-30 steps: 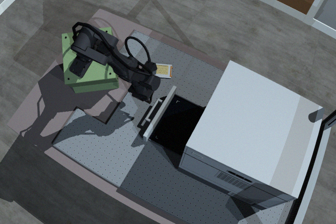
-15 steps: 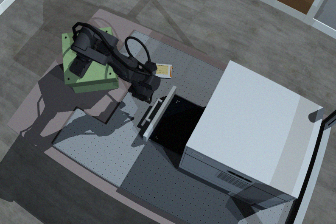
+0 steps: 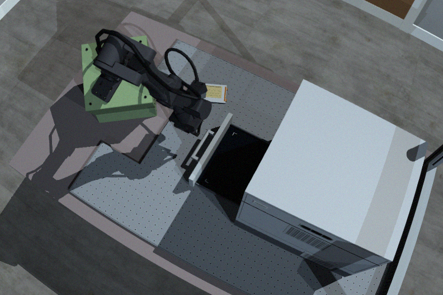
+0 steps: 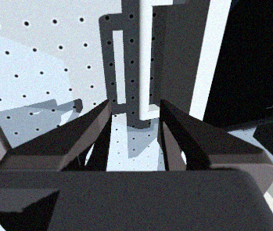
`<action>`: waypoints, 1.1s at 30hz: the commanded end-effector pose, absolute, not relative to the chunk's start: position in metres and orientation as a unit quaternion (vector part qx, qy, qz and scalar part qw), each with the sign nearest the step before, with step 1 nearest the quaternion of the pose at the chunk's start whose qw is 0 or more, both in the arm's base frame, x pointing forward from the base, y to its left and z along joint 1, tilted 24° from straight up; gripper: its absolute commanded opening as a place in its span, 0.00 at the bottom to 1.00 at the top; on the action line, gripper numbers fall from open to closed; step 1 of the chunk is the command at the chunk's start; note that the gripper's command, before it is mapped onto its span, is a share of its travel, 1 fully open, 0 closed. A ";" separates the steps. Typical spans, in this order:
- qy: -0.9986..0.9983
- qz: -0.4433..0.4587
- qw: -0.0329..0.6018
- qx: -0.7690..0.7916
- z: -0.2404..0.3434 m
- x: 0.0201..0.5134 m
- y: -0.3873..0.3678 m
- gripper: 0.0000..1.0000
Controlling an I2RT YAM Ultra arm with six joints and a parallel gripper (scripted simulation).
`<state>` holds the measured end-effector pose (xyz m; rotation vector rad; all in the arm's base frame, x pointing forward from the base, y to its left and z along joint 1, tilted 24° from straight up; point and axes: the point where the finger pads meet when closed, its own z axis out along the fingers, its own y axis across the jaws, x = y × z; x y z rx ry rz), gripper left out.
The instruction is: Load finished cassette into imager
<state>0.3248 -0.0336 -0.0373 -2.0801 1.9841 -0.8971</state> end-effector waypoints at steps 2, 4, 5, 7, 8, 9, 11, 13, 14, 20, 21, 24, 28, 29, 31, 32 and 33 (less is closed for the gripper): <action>0.657 -0.289 0.059 -0.694 -0.040 0.314 -0.031 0.35; 0.657 -0.289 0.059 -0.694 -0.040 0.314 -0.031 0.35; 0.657 -0.289 0.059 -0.694 -0.040 0.314 -0.031 0.35; 0.680 -0.292 0.063 -0.670 -0.030 0.310 -0.027 0.35; 0.691 -0.297 0.074 -0.655 -0.020 0.317 -0.024 0.35; 0.702 -0.301 0.084 -0.640 -0.010 0.322 -0.021 0.35; 0.725 -0.298 0.088 -0.615 -0.002 0.317 -0.018 0.35; 0.746 -0.294 0.092 -0.590 0.006 0.312 -0.014 0.35; 0.757 -0.292 0.095 -0.577 0.010 0.309 -0.012 0.35; 0.796 -0.283 0.102 -0.525 0.026 0.299 -0.004 0.35; 0.805 -0.281 0.104 -0.511 0.030 0.296 -0.002 0.35; 0.832 -0.273 0.110 -0.470 0.040 0.290 0.003 0.35; 0.865 -0.259 0.099 -0.418 0.031 0.287 0.002 0.35; 0.873 -0.257 0.100 -0.402 0.031 0.287 0.000 0.35; 0.889 -0.250 0.102 -0.370 0.030 0.287 -0.001 0.35; 0.897 -0.244 0.104 -0.355 0.030 0.287 0.000 0.35; 0.904 -0.239 0.105 -0.339 0.029 0.286 0.000 0.35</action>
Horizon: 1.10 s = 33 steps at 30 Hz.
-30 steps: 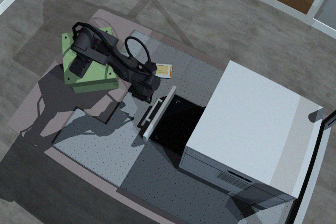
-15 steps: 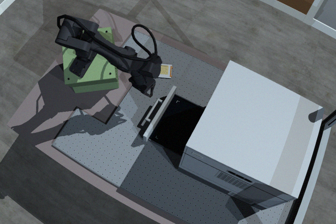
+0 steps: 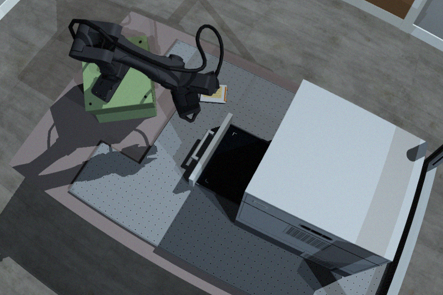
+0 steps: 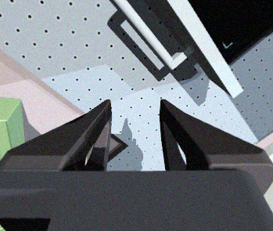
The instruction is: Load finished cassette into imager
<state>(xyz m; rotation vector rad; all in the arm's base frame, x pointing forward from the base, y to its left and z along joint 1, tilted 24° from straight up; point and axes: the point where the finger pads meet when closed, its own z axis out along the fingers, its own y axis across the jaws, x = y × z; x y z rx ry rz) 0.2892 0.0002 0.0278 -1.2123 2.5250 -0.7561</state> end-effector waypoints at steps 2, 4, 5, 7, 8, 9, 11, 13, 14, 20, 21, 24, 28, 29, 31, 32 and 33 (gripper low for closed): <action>0.904 -0.239 0.105 -0.339 0.029 0.286 0.000 0.35; 0.916 -0.232 0.108 -0.310 0.029 0.286 0.000 0.35; 0.922 -0.229 0.108 -0.292 0.029 0.286 -0.001 0.35; 0.932 -0.223 0.111 -0.263 0.029 0.286 0.000 0.35; 0.937 -0.219 0.112 -0.249 0.029 0.286 0.001 0.35; 0.942 -0.216 0.113 -0.232 0.029 0.286 0.000 0.35; 0.951 -0.210 0.114 -0.198 0.029 0.286 -0.001 0.35; 0.958 -0.202 0.117 -0.169 0.029 0.286 0.000 0.35; 0.961 -0.199 0.118 -0.153 0.029 0.286 0.000 0.35; 0.971 -0.183 0.122 -0.096 0.029 0.286 0.004 0.35; 0.973 -0.179 0.122 -0.075 0.029 0.286 0.002 0.35; 0.978 -0.168 0.123 -0.022 0.029 0.286 -0.002 0.35; 0.979 -0.160 0.125 -0.004 0.029 0.286 0.004 0.35; 0.979 -0.160 0.125 -0.004 0.029 0.286 0.003 0.35; 0.979 -0.159 0.130 -0.003 0.032 0.287 0.003 0.35; 0.979 -0.159 0.130 -0.003 0.032 0.287 0.004 0.35; 0.979 -0.159 0.130 -0.003 0.032 0.287 0.004 0.35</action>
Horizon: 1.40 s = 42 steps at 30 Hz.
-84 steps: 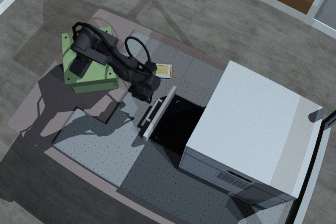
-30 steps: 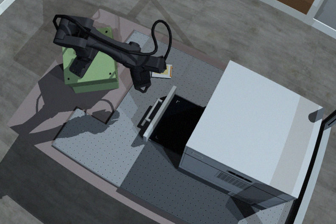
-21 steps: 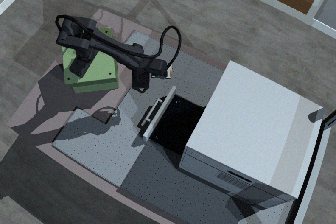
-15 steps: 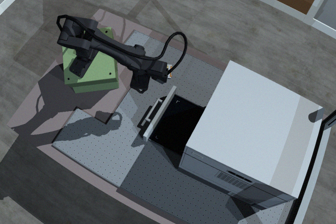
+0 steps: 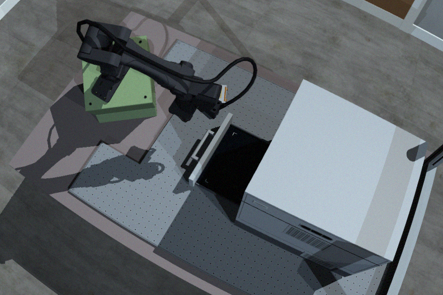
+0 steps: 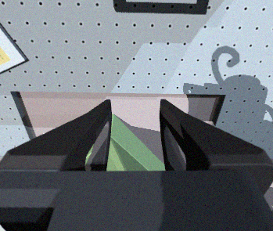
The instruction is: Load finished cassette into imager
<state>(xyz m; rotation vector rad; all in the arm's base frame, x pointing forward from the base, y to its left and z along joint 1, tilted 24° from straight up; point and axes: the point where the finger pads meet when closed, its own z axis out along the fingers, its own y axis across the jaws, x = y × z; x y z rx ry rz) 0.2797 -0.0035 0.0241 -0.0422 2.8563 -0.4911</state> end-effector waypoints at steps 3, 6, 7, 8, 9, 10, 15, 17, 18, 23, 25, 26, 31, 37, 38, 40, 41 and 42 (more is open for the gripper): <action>0.979 -0.160 0.130 -0.003 0.032 0.287 0.003 0.35; 0.978 -0.161 0.130 -0.003 0.032 0.287 0.003 0.35; 0.978 -0.161 0.130 -0.003 0.032 0.287 0.003 0.35; 0.978 -0.161 0.130 -0.003 0.032 0.287 0.003 0.35; 0.978 -0.161 0.130 -0.003 0.032 0.287 0.003 0.35; 0.978 -0.161 0.130 -0.003 0.032 0.287 0.003 0.35; 0.978 -0.162 0.130 -0.004 0.032 0.287 0.003 0.35; 0.978 -0.162 0.130 -0.004 0.032 0.287 0.003 0.35; 0.978 -0.162 0.130 -0.004 0.032 0.287 0.003 0.35; 0.978 -0.162 0.130 -0.004 0.032 0.287 0.003 0.35; 0.978 -0.162 0.130 -0.004 0.032 0.287 0.003 0.35; 0.978 -0.162 0.130 -0.004 0.032 0.287 0.003 0.35; 0.978 -0.162 0.130 -0.004 0.032 0.287 0.003 0.35; 0.976 -0.180 0.120 -0.034 0.015 0.286 -0.009 0.35; 0.975 -0.185 0.115 -0.051 0.009 0.285 -0.012 0.35; 0.971 -0.193 0.114 -0.083 0.002 0.291 -0.015 0.35; 0.969 -0.197 0.113 -0.099 -0.002 0.293 -0.017 0.35; 0.966 -0.201 0.113 -0.115 -0.006 0.296 -0.019 0.35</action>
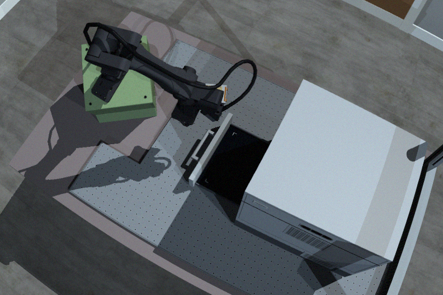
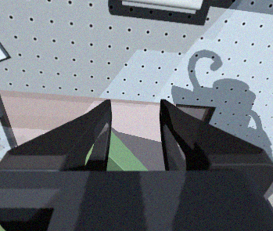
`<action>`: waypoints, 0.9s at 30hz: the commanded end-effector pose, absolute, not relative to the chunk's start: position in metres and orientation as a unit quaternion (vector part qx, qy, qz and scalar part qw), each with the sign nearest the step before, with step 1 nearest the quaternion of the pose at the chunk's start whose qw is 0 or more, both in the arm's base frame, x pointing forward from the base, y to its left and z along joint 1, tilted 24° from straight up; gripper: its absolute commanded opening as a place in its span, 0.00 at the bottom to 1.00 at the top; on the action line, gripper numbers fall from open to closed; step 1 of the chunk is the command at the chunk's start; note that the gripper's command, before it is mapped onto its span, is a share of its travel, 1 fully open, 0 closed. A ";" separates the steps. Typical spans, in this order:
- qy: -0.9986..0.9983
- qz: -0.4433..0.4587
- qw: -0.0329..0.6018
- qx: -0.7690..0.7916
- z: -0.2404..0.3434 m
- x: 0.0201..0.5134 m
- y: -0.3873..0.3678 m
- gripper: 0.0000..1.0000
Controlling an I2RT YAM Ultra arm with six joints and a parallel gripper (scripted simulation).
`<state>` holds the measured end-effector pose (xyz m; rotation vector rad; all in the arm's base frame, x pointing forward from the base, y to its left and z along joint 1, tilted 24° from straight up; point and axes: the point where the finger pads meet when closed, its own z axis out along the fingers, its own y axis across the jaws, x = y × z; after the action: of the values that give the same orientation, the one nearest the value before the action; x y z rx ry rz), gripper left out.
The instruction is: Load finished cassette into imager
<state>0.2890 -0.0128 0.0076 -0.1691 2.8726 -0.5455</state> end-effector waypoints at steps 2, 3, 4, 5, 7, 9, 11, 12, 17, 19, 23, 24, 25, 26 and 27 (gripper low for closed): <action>0.960 -0.209 0.111 -0.147 -0.013 0.301 -0.023 0.35; 0.957 -0.213 0.111 -0.163 -0.017 0.304 -0.024 0.35; 0.953 -0.217 0.110 -0.179 -0.021 0.306 -0.026 0.35; 0.950 -0.220 0.109 -0.194 -0.024 0.309 -0.028 0.35; 0.942 -0.224 0.108 -0.226 -0.032 0.314 -0.030 0.35; 0.933 -0.226 0.108 -0.258 -0.041 0.319 -0.032 0.35; 0.928 -0.230 0.107 -0.274 -0.044 0.322 -0.034 0.35; 0.928 -0.230 0.107 -0.274 -0.044 0.322 -0.034 0.35; 0.896 -0.251 0.120 -0.346 -0.034 0.328 -0.034 0.35; 0.882 -0.257 0.119 -0.376 -0.034 0.328 -0.033 0.35; 0.853 -0.269 0.114 -0.433 -0.034 0.328 -0.034 0.35; 0.844 -0.272 0.113 -0.447 -0.034 0.328 -0.034 0.35; 0.836 -0.275 0.112 -0.461 -0.034 0.328 -0.034 0.35; 0.827 -0.278 0.111 -0.475 -0.034 0.328 -0.034 0.35; 0.819 -0.281 0.109 -0.489 -0.034 0.328 -0.034 0.35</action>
<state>0.3217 -0.0339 -0.0412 -1.2665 2.5617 -0.7813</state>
